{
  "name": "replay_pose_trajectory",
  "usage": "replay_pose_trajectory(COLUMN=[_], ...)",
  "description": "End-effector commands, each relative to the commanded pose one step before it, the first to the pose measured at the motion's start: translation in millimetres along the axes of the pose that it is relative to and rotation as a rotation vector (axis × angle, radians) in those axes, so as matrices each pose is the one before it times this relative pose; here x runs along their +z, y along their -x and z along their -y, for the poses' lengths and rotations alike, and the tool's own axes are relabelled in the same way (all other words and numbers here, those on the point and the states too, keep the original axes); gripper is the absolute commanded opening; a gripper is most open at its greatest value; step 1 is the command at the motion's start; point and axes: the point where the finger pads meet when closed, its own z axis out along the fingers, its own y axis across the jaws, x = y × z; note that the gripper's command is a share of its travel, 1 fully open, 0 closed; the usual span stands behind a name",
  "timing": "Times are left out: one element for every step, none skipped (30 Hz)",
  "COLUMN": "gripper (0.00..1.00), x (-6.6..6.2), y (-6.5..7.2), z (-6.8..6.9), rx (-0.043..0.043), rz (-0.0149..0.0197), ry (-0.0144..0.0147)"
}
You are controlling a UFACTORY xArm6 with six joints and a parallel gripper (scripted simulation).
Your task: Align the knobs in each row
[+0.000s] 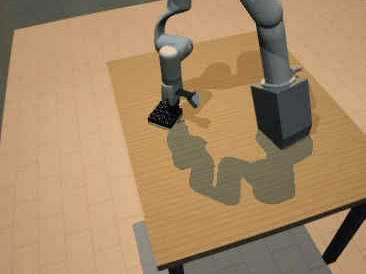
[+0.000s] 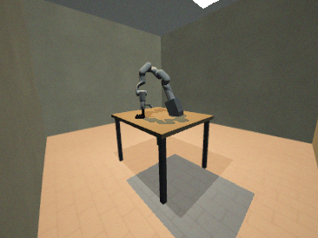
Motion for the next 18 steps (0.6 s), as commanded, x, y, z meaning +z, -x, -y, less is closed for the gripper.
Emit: replay_pose_trajectory(gripper=[0.08, 0.08, 0.08, 0.08, 0.08, 0.08, 0.08, 0.08, 0.08, 0.08, 0.08, 0.08, 0.08, 0.08, 0.08, 0.08, 0.08, 0.08], x=[-0.66, 0.0, 0.0, 0.0, 0.0, 0.0, 0.0, 0.0, 0.0, 0.0, 0.0, 0.0, 0.0, 0.0, 0.0, 0.0, 0.0, 0.0], y=[0.99, 0.0, 0.0, 0.0, 0.0, 0.0, 0.0, 0.0, 0.0, 0.0, 0.0, 0.0, 0.0, 0.0, 0.0, 0.0, 0.0, 0.0], z=[-0.47, 0.0, 0.0, 0.0, 0.0, 0.0, 0.0, 0.0, 0.0, 0.0, 0.0, 0.0, 0.0, 0.0, 0.0, 0.0, 0.0, 0.0], rx=[-0.02813, -0.00928, -0.00999, -0.01071, -0.01143, -0.01216, -0.01288, -0.0136, -0.01432, -0.01503, 0.0, 0.0, -0.01573, -0.01643, -0.01711, -0.01778, -0.01843, -0.01907], rz=[0.00167, 0.0, 0.0, 0.0, 0.0, 0.0, 0.0, 0.0, 0.0, 0.0, 0.0, 0.0, 0.0, 0.0, 0.0, 0.0, 0.0, 0.0], ry=[0.00115, 0.0, 0.0, 0.0, 0.0, 0.0, 0.0, 0.0, 0.0, 0.0, 0.0, 0.0, 0.0, 0.0, 0.0, 0.0, 0.0, 0.0])
